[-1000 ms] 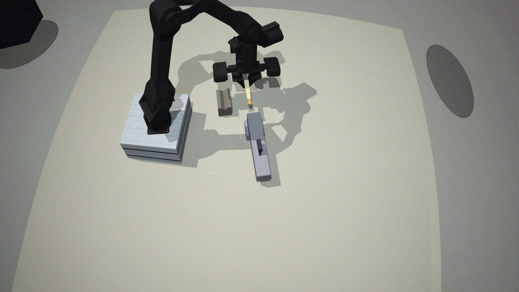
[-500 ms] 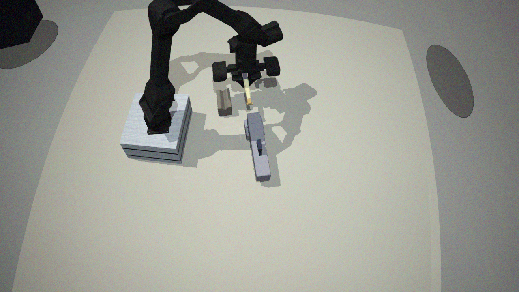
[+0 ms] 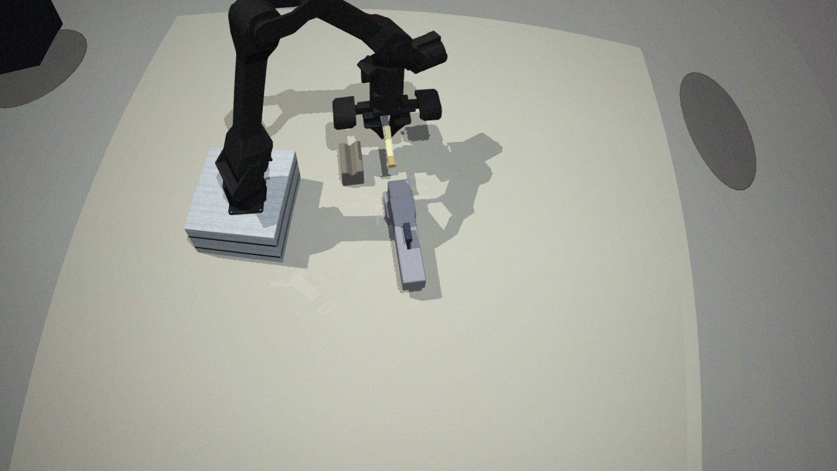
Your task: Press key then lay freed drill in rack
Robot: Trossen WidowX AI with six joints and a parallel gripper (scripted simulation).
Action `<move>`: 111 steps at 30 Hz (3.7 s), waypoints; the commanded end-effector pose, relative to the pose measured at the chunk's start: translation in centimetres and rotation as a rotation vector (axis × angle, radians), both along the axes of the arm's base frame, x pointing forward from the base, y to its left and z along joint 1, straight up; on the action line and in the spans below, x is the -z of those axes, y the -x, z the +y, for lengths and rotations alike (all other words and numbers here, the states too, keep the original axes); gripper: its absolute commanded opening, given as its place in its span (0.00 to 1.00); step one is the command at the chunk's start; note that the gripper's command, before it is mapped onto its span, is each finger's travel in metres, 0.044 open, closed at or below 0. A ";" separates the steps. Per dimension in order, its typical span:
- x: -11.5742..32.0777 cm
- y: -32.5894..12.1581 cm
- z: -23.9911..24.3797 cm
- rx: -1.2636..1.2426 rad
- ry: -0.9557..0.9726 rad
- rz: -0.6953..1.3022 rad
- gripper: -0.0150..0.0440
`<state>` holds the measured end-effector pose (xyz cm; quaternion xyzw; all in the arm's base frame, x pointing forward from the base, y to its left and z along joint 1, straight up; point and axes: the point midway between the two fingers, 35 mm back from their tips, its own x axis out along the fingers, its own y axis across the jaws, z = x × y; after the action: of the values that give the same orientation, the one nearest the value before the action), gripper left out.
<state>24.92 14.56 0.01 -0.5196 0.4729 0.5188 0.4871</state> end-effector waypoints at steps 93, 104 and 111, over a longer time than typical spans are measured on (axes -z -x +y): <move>-1.7 0.8 0.3 -0.004 -0.005 -0.005 0.25; -1.0 2.9 0.6 -0.004 -0.005 -0.004 0.25; -0.8 4.2 0.8 -0.004 -0.005 -0.002 0.25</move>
<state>21.26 15.26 0.69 -0.5209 0.4716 0.5219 0.4836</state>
